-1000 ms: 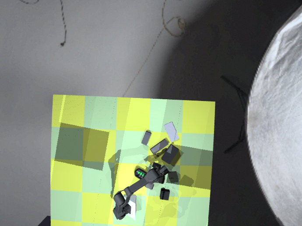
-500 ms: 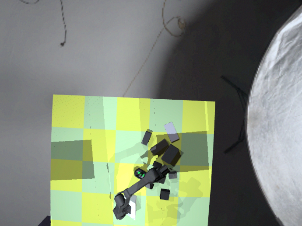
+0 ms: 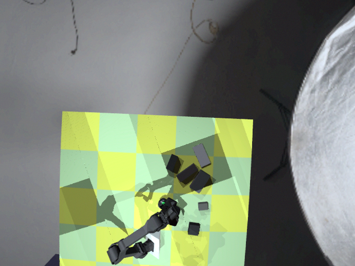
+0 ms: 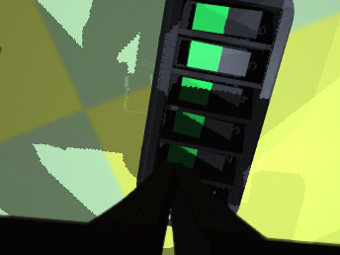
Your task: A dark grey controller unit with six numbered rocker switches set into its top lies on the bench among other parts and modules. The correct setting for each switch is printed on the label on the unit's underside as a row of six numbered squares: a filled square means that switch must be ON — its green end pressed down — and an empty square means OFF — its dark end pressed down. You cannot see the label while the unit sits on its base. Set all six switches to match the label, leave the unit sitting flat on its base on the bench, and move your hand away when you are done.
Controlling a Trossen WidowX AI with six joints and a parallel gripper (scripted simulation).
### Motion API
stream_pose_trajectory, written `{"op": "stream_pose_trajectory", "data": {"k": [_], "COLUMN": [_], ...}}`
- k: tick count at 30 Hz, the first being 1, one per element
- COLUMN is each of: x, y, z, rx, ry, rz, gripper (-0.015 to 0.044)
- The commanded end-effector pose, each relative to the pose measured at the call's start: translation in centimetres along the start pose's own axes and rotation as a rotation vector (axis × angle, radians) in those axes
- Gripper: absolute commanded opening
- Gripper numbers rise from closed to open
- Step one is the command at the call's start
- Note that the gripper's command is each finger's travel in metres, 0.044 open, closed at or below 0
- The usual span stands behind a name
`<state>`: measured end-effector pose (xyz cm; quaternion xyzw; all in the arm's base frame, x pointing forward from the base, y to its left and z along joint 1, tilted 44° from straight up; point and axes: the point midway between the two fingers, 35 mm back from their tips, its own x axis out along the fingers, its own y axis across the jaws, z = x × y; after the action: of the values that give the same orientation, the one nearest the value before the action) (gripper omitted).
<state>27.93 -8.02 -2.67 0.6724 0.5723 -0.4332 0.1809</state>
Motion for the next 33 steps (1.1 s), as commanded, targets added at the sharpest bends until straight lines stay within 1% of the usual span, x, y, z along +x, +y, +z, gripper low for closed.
{"op": "stream_pose_trajectory", "data": {"k": [1, 9, 23, 26, 33], "x": [0.2, 1.6, 1.5, 0.9, -0.3], "y": [-2.3, -7.0, -6.9, -5.8, -3.3], "z": [-1.2, -3.0, -3.0, -1.4, 4.3], "rx": [0.028, 0.094, 0.096, 0.101, 0.095], "ry": [0.011, 0.059, 0.051, 0.034, 0.032], "rz": [0.077, 0.222, 0.217, 0.172, 0.019], "gripper": [0.0, 0.0, 0.0, 0.0, 0.0]}}
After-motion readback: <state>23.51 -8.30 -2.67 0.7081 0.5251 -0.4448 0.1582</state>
